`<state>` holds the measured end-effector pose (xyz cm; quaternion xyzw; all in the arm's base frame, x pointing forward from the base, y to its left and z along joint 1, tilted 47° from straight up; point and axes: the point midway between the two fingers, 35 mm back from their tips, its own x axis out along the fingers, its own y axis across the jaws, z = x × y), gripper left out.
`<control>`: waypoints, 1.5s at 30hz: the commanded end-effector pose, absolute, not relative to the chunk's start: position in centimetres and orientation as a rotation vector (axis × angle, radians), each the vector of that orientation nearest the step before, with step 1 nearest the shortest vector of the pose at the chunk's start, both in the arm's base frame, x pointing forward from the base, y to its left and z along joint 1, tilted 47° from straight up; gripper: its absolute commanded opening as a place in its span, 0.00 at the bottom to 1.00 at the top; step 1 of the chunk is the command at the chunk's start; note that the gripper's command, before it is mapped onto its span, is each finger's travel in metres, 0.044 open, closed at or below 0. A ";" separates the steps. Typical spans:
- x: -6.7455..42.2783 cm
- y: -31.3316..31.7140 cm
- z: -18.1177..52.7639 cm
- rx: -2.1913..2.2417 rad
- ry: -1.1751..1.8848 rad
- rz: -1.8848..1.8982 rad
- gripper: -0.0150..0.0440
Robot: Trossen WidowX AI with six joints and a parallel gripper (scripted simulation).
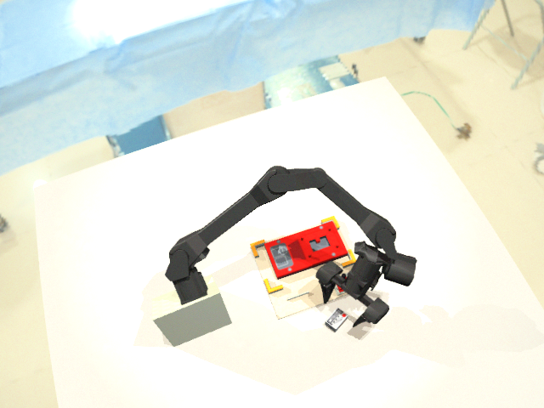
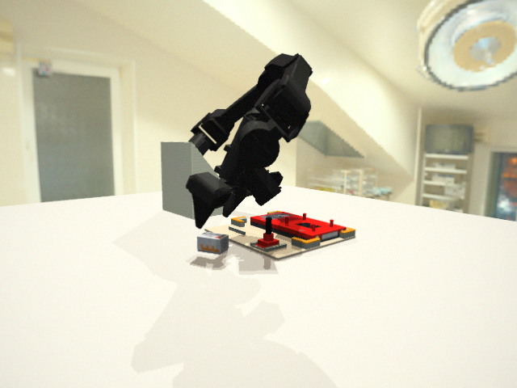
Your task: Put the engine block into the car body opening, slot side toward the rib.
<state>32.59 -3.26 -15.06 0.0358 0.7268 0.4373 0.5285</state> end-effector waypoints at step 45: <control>30.6 -1.9 -16.9 0.277 1.277 0.936 1.00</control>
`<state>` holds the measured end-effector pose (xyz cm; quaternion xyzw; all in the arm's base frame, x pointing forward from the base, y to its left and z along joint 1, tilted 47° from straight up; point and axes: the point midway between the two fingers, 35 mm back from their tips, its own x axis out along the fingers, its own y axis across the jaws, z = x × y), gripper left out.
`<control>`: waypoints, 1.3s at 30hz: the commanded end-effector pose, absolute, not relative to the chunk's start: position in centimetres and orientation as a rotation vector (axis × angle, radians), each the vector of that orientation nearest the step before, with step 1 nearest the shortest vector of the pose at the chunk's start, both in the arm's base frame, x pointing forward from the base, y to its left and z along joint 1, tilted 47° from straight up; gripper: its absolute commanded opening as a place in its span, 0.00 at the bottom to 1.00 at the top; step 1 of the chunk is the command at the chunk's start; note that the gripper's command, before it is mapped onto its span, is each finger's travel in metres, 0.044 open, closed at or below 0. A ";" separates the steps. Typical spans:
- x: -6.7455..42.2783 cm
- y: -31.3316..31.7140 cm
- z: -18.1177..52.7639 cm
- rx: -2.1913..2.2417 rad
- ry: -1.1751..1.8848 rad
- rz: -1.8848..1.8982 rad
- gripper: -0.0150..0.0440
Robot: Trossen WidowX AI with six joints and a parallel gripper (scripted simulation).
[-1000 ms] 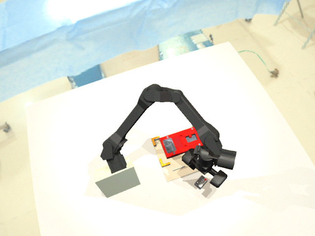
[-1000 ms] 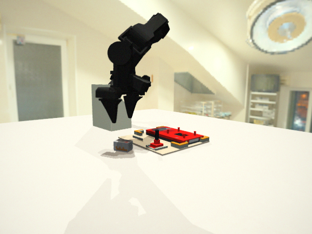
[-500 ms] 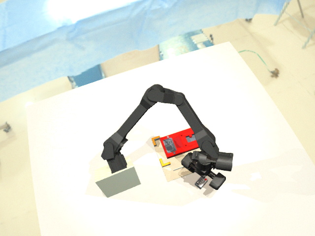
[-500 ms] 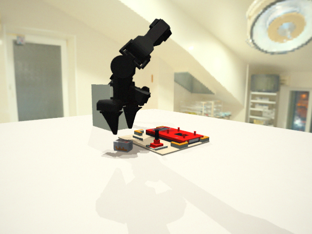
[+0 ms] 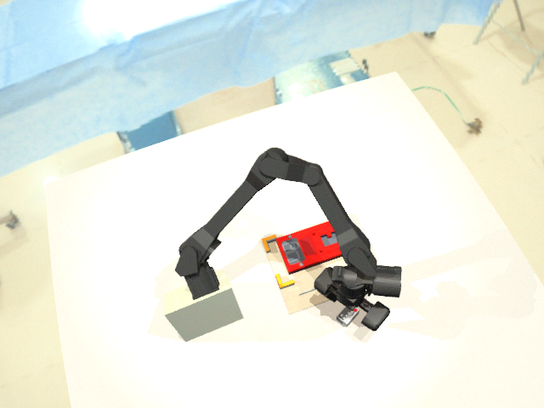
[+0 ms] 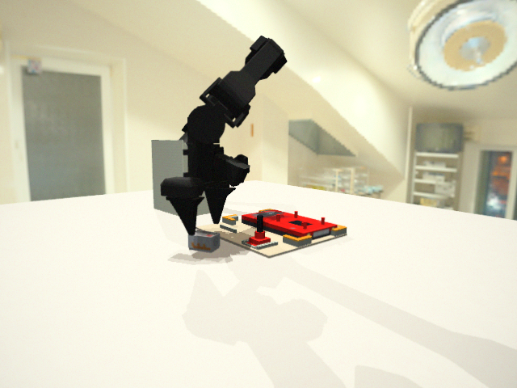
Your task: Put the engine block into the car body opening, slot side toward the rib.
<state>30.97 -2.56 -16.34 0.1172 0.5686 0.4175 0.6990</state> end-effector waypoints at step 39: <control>31.1 -3.4 -15.8 0.273 1.279 0.931 0.25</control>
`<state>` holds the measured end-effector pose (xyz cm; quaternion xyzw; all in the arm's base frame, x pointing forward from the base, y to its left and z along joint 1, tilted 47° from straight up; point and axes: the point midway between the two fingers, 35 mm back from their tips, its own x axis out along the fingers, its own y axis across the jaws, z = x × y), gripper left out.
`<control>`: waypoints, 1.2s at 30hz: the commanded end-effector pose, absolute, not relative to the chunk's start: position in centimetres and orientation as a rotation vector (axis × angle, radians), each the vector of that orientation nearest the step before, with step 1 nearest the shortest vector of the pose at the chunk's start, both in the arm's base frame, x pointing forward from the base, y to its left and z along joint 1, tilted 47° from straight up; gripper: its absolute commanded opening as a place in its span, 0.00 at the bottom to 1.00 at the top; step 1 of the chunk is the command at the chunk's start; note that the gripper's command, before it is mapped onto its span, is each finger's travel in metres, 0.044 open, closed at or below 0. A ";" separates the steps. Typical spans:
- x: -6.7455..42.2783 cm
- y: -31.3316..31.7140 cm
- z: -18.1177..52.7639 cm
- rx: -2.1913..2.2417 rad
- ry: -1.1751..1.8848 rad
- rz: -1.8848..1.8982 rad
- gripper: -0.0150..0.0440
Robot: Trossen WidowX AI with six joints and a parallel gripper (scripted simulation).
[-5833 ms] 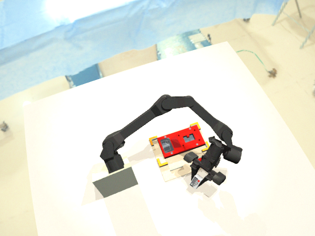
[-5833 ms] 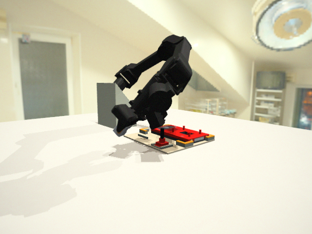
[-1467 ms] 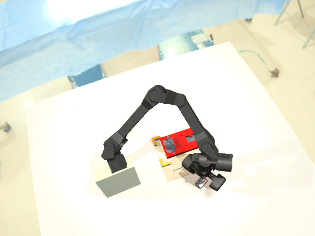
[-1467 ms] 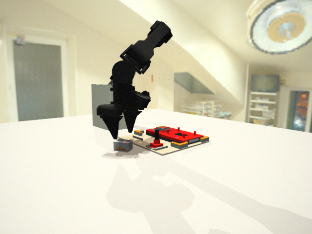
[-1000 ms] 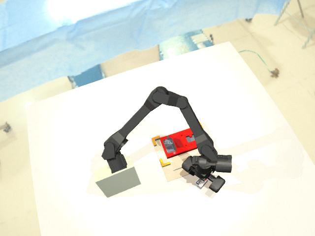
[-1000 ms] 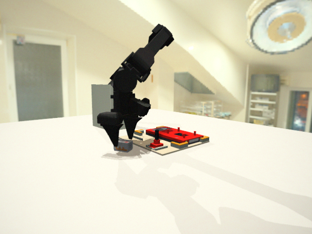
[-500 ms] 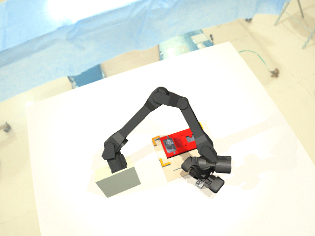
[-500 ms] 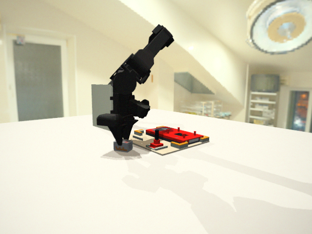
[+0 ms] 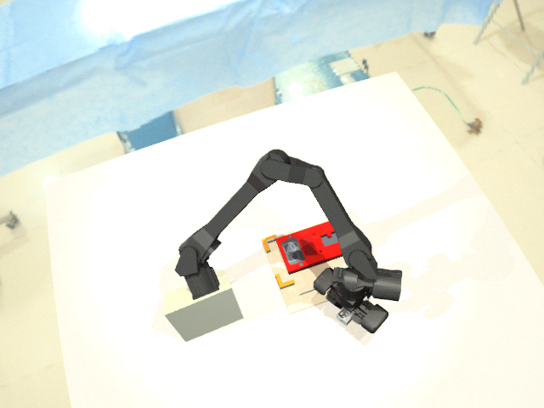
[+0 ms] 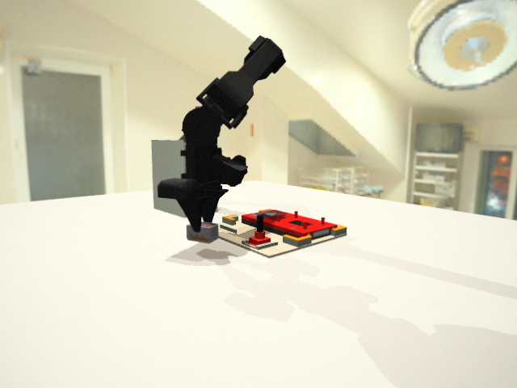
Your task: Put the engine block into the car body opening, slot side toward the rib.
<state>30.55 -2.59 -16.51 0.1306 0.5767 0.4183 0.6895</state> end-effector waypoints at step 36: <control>31.1 -9.8 -8.8 0.282 1.291 0.918 0.25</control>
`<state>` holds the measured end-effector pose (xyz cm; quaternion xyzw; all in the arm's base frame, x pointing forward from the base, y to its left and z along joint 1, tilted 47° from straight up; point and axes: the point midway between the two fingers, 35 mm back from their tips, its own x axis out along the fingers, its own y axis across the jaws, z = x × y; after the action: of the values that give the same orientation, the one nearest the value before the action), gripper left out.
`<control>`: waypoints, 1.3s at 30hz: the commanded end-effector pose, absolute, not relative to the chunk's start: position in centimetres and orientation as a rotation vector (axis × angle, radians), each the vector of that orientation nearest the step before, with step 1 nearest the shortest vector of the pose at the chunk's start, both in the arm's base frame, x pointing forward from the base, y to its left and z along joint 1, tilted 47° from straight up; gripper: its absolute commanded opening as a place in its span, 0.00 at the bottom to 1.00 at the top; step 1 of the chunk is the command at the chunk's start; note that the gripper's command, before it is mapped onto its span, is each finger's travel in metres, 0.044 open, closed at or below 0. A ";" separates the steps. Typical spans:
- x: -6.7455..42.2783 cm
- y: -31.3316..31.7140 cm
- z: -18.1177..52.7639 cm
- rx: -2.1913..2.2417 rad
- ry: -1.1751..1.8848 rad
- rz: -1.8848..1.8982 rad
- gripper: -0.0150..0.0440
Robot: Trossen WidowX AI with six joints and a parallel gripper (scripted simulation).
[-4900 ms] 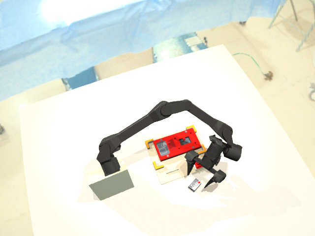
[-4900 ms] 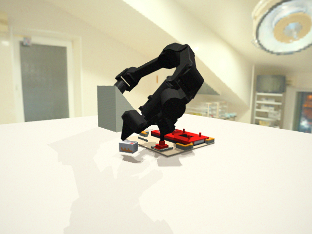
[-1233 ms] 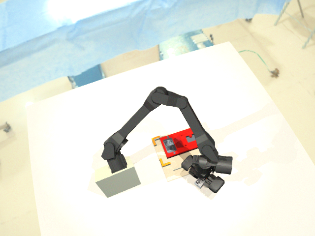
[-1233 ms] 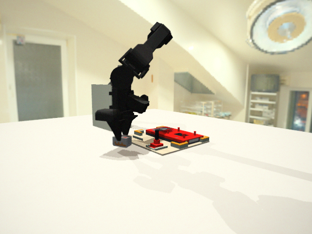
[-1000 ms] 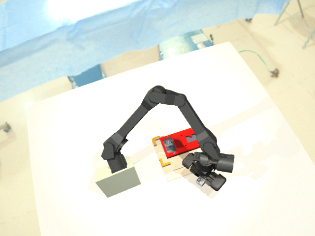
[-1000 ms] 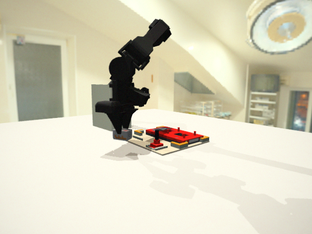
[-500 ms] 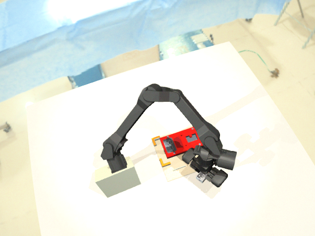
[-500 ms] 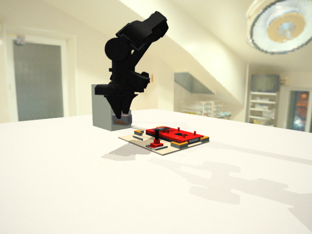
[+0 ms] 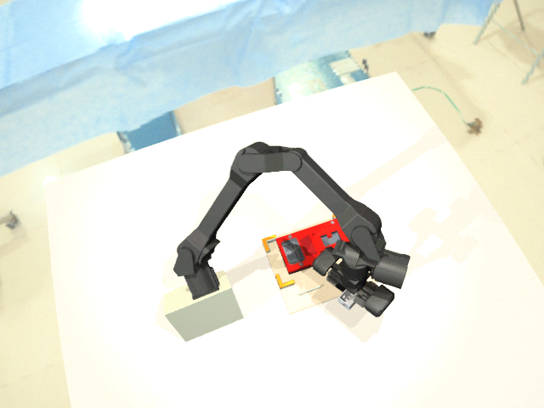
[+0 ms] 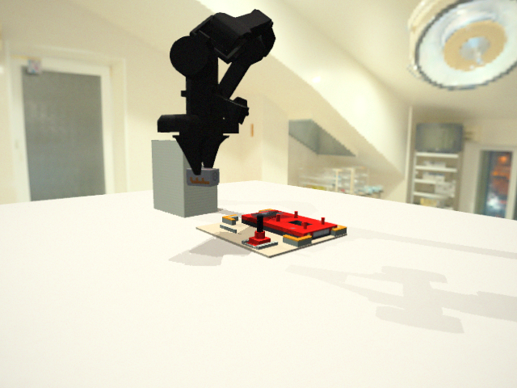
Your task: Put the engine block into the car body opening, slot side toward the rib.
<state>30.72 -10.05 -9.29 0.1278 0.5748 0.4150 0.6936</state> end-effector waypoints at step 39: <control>35.5 -0.1 -4.0 0.460 1.412 0.728 0.25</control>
<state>35.29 -0.87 -4.52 0.1989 0.6281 0.3280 0.6771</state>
